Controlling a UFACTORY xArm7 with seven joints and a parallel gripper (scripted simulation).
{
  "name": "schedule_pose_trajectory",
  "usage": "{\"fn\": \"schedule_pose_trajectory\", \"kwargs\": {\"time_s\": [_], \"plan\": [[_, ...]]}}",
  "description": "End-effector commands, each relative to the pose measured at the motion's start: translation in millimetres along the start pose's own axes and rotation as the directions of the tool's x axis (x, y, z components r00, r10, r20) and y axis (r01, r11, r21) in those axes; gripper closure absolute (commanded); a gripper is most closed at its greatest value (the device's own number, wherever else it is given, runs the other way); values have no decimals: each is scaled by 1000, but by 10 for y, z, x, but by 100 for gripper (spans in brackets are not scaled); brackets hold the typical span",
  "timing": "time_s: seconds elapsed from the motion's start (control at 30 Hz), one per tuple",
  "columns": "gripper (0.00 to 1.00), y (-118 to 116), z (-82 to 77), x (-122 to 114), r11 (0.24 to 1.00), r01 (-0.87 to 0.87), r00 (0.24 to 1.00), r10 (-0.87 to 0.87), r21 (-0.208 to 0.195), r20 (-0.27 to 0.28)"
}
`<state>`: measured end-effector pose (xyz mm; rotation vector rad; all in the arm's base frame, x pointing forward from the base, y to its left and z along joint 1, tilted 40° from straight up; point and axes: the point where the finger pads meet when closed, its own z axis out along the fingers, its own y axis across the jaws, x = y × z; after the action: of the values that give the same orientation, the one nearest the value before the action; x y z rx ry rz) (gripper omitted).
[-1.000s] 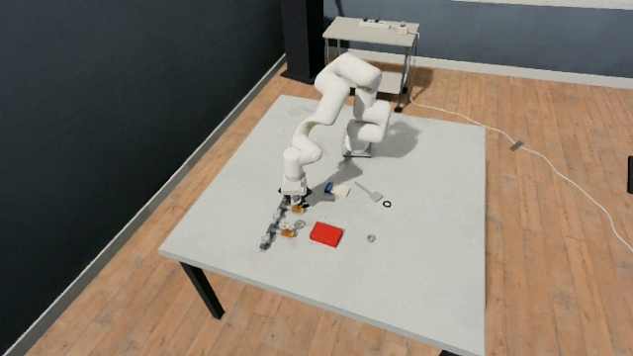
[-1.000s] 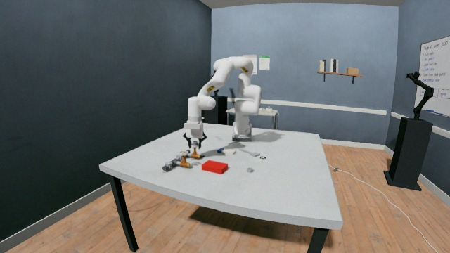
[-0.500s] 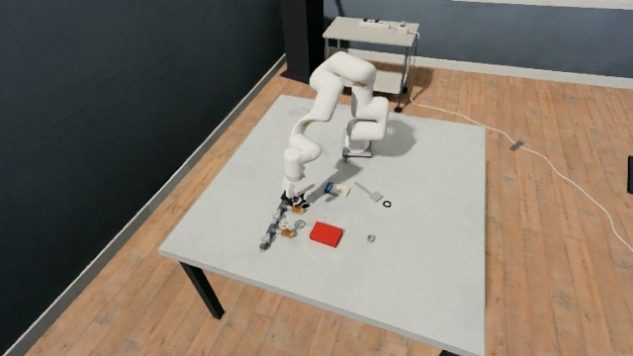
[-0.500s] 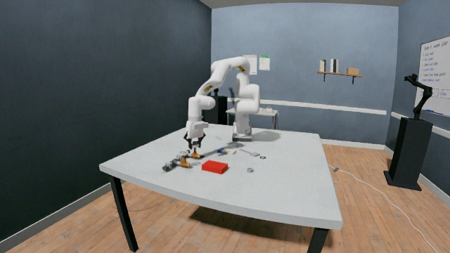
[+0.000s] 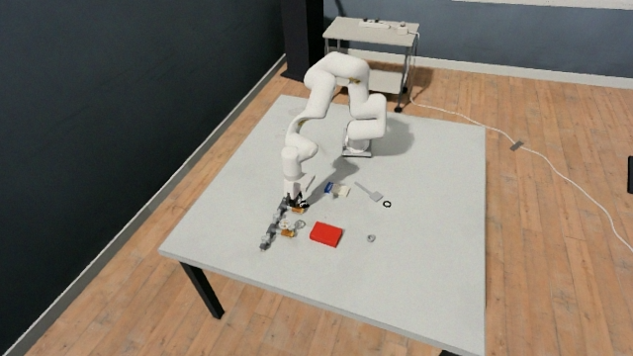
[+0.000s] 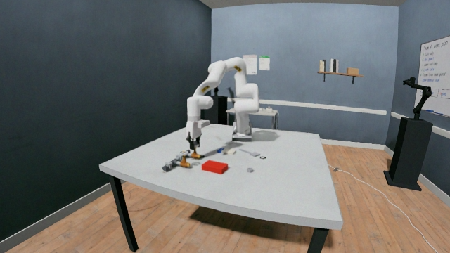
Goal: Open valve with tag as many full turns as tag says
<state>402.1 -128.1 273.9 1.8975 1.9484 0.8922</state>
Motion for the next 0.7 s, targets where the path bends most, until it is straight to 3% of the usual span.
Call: {"fn": "schedule_pose_trajectory", "kwargs": {"time_s": [0.0,0.03,0.67], "plan": [[100,10,-11,-4,1000,15,1000,-15,-2,-4],[0,10,-11,-4,1000,15,1000,-15,-2,-4],[0,10,-11,-4,1000,15,1000,-15,-2,-4]]}}
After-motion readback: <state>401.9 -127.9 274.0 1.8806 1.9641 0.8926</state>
